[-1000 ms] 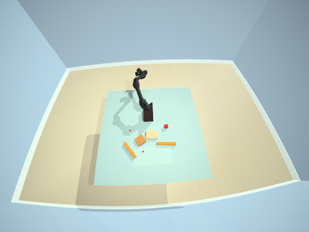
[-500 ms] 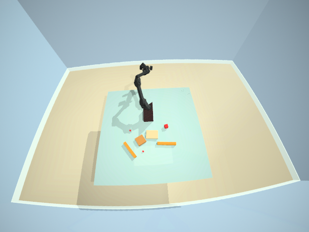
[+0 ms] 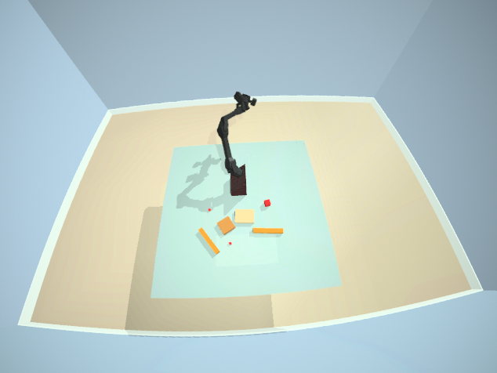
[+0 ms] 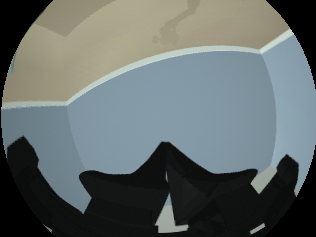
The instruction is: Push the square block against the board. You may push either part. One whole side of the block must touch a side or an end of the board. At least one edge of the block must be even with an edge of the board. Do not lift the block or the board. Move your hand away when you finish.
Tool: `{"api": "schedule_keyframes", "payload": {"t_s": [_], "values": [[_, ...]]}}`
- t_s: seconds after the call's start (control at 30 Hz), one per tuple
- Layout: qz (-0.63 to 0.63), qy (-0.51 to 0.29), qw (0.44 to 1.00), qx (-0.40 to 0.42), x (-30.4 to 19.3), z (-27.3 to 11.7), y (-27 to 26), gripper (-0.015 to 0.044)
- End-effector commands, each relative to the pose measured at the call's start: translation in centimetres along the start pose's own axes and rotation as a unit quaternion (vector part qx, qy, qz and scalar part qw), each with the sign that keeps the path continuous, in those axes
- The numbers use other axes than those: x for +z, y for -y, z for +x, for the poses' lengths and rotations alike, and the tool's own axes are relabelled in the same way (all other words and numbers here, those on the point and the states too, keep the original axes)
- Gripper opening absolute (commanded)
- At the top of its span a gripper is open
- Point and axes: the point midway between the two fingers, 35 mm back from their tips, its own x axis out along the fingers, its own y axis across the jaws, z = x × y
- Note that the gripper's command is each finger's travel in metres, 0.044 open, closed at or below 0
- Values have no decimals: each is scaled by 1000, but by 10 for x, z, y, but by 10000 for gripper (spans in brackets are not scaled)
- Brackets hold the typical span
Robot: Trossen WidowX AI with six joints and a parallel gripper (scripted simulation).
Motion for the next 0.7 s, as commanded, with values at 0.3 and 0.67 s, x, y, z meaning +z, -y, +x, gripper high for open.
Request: {"api": "schedule_keyframes", "payload": {"t_s": [0.3,0.67], "values": [[122,-163,974,98,-143,-114,-82,0],[228,-278,922,144,-214,-223,-133,0]]}}
